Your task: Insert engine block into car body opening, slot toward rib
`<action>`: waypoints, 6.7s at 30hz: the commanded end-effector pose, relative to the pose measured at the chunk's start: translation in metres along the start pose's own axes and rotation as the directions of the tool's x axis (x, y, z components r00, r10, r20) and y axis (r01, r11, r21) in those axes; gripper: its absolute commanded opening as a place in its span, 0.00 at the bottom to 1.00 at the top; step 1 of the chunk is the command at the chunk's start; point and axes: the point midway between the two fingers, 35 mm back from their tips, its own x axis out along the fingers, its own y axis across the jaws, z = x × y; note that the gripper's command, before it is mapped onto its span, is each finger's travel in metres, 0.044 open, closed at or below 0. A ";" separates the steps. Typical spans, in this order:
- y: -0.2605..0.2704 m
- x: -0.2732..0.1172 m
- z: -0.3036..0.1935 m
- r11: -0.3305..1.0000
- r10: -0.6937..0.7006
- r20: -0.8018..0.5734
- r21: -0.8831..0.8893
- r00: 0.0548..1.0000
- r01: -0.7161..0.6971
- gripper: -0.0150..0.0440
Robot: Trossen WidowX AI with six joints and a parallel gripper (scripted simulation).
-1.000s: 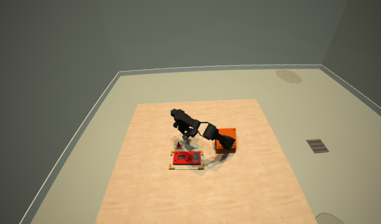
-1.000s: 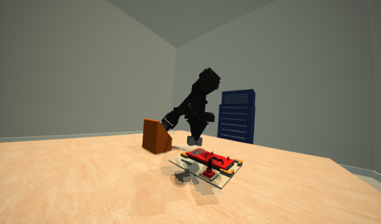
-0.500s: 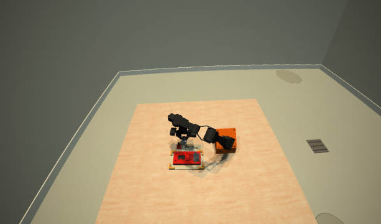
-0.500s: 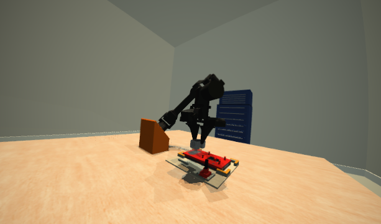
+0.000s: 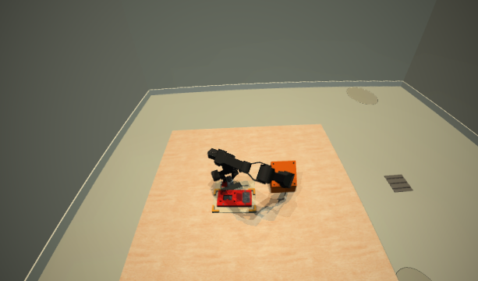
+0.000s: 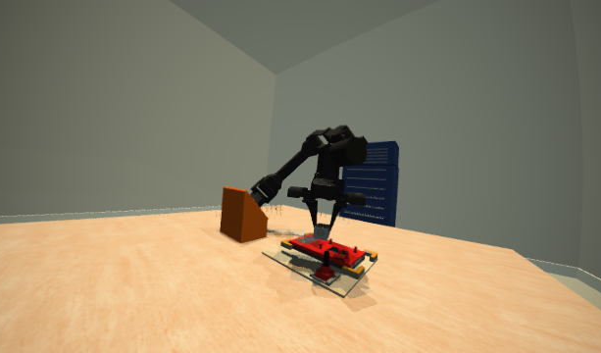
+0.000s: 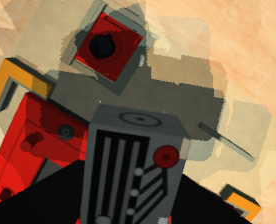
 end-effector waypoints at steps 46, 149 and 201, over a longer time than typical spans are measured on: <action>0.041 0.027 -0.064 0.376 0.015 -0.036 -0.926 0.999 -0.039 0.52; 0.042 0.043 -0.065 0.401 0.016 -0.036 -0.915 0.999 -0.040 0.52; 0.041 0.051 -0.065 0.398 0.012 -0.033 -0.917 0.999 -0.035 1.00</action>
